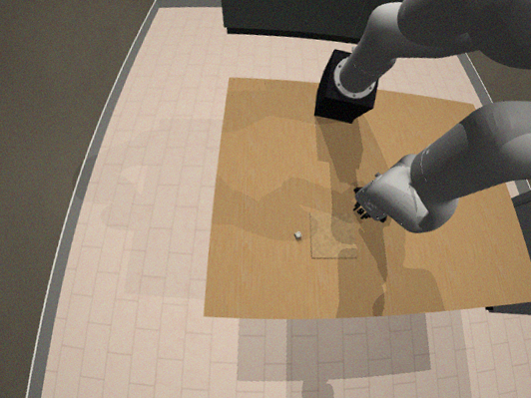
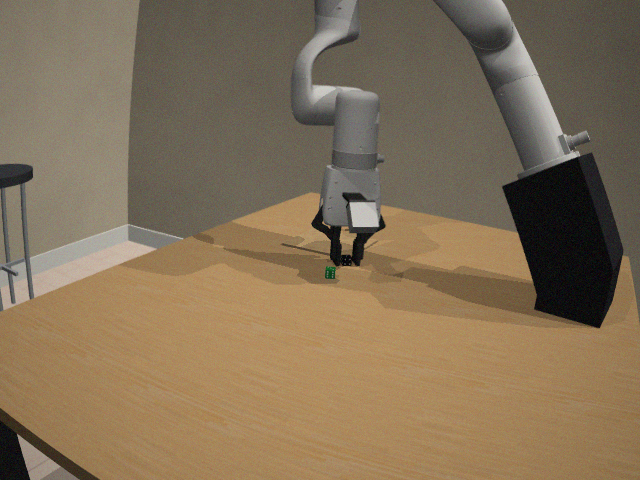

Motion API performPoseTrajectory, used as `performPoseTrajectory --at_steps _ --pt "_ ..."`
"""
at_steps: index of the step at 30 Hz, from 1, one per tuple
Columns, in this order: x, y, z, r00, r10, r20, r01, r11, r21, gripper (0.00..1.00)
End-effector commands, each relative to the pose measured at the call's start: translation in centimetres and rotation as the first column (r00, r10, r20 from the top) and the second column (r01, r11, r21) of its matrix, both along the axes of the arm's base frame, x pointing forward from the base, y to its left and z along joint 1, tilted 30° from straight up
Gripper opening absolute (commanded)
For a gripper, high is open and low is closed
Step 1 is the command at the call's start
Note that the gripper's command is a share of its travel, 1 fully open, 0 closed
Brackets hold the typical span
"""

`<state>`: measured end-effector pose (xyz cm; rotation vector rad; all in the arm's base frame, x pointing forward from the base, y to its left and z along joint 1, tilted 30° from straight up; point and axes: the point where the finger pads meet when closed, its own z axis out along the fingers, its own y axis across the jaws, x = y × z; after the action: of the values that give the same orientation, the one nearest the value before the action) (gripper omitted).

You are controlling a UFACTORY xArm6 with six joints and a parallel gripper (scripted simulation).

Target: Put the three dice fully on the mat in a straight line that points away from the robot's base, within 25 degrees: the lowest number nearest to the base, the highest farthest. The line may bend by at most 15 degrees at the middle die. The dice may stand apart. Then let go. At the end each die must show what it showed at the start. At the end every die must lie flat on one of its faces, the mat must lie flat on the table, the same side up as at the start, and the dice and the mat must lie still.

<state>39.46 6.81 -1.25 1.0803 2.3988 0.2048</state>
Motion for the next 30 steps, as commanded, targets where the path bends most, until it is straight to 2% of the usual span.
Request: performPoseTrajectory --at_steps 1,13,14,30 --pt "0.03 0.03 0.06 1.0 0.0 0.001 0.0 1.0 0.001 0.31" --pt "0.03 0.03 0.06 1.0 0.0 0.001 0.0 1.0 0.001 0.31" --pt "0.03 0.03 0.06 1.0 0.0 0.001 0.0 1.0 0.001 0.11" --pt "0.03 0.03 0.06 1.0 0.0 0.001 0.0 1.0 0.001 0.11"
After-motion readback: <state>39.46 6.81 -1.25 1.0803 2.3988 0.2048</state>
